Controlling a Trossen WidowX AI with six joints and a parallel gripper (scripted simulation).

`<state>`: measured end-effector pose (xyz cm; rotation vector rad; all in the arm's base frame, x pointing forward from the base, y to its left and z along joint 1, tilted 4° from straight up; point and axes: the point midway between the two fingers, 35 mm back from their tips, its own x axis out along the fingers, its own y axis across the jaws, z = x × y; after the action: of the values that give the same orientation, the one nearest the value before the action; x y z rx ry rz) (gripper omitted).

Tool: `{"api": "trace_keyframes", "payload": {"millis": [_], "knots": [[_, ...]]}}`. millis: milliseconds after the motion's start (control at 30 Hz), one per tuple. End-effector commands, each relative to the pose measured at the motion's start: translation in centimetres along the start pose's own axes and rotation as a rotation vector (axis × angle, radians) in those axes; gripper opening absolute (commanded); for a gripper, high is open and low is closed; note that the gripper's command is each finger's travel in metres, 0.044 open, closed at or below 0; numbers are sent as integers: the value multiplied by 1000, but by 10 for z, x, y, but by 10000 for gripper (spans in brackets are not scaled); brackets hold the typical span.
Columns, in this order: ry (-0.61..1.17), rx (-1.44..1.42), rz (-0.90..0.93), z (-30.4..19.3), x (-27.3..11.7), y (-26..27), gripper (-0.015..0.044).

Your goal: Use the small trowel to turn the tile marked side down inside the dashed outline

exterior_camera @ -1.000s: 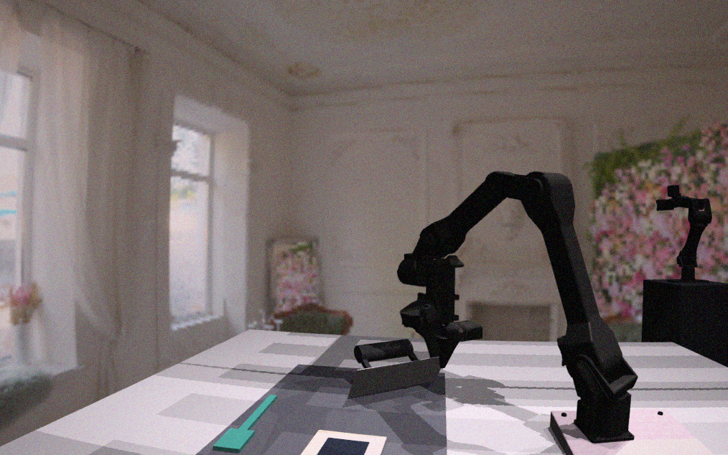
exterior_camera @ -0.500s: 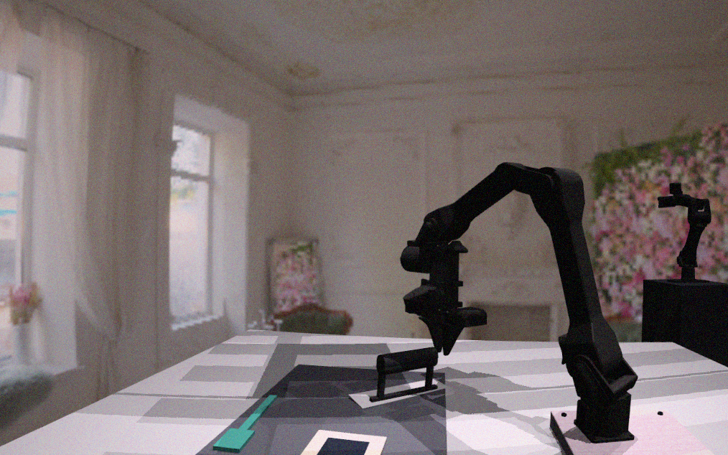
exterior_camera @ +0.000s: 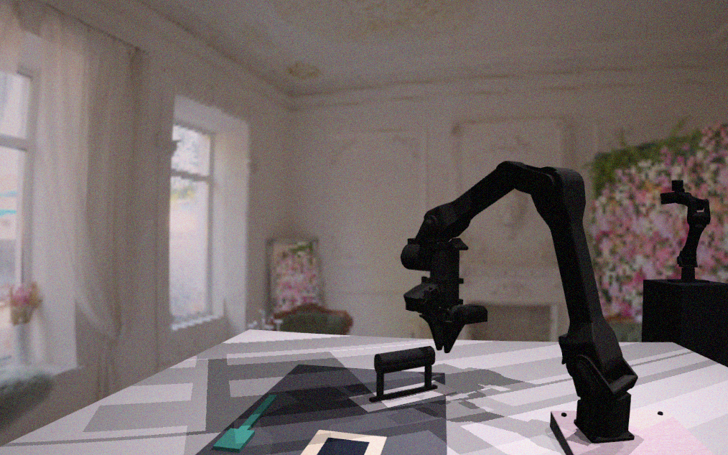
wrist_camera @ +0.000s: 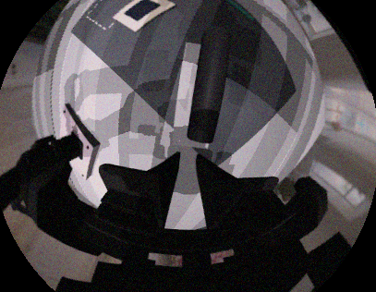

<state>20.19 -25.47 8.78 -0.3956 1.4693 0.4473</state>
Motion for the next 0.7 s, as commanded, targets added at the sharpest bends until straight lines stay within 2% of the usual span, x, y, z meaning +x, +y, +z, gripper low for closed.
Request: {"api": "trace_keyframes", "payload": {"millis": [0,67,600,667], "knots": [[0,0,0,0,0,0,48],[0,0,0,0,0,0,0],[0,0,0,0,0,0,0],[0,0,0,0,0,0,52]]}}
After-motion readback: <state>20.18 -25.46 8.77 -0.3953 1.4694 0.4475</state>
